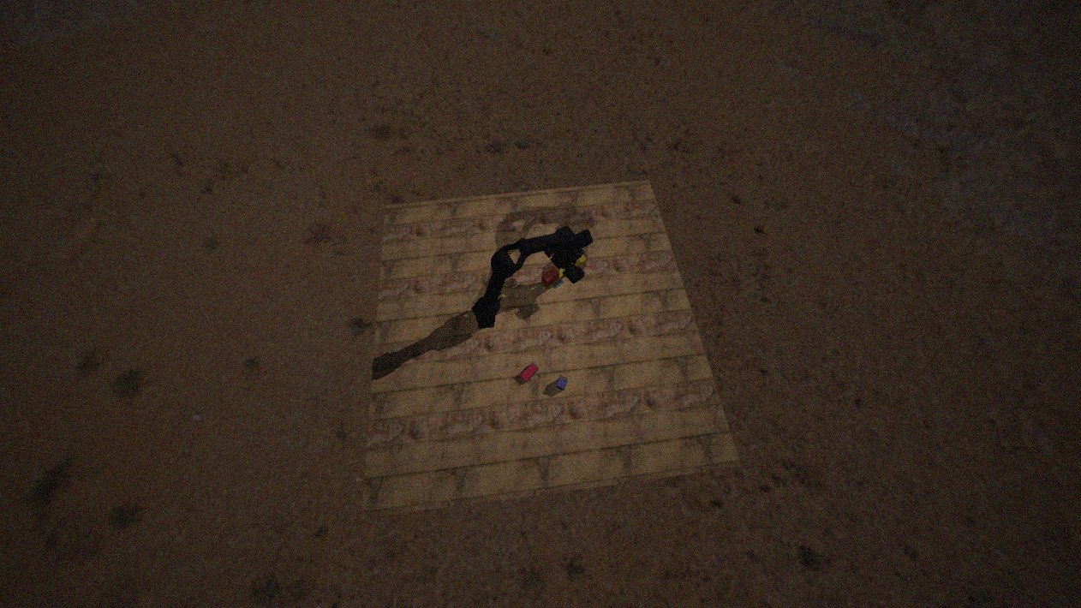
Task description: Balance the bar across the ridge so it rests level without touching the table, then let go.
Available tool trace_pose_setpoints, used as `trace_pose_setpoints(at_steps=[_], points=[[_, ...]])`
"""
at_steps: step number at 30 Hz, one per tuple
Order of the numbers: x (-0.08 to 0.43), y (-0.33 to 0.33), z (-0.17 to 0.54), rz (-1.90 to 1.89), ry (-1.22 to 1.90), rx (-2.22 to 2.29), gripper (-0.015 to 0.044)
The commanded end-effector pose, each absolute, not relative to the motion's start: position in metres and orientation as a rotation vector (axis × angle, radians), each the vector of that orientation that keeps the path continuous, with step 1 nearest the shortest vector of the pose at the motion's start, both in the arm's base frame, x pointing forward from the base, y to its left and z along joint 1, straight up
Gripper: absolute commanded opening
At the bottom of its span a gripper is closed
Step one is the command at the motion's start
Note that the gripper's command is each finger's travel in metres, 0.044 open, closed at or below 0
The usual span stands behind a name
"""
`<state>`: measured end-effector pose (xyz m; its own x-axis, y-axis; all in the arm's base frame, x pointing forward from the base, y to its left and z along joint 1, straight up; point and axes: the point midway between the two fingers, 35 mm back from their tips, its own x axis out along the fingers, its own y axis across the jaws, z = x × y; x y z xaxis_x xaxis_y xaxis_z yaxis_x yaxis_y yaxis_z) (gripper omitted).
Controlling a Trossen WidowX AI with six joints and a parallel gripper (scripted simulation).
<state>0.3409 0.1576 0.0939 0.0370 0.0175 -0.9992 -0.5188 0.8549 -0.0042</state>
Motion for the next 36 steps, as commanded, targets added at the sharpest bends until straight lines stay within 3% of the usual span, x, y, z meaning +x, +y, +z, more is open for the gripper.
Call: trace_pose_setpoints(at_steps=[1, 22, 32, 36], points=[[0.3409, 0.1576, 0.0938, 0.430, 1.488, -0.420, 0.0172], [0.3409, 0.1576, 0.0938, 0.430, 1.488, -0.420, 0.0185], [0.3409, 0.1576, 0.0938, 0.430, 1.488, -0.420, 0.0440], [0.3419, 0.1581, 0.1009, 0.430, 1.488, -0.420, 0.0440]])
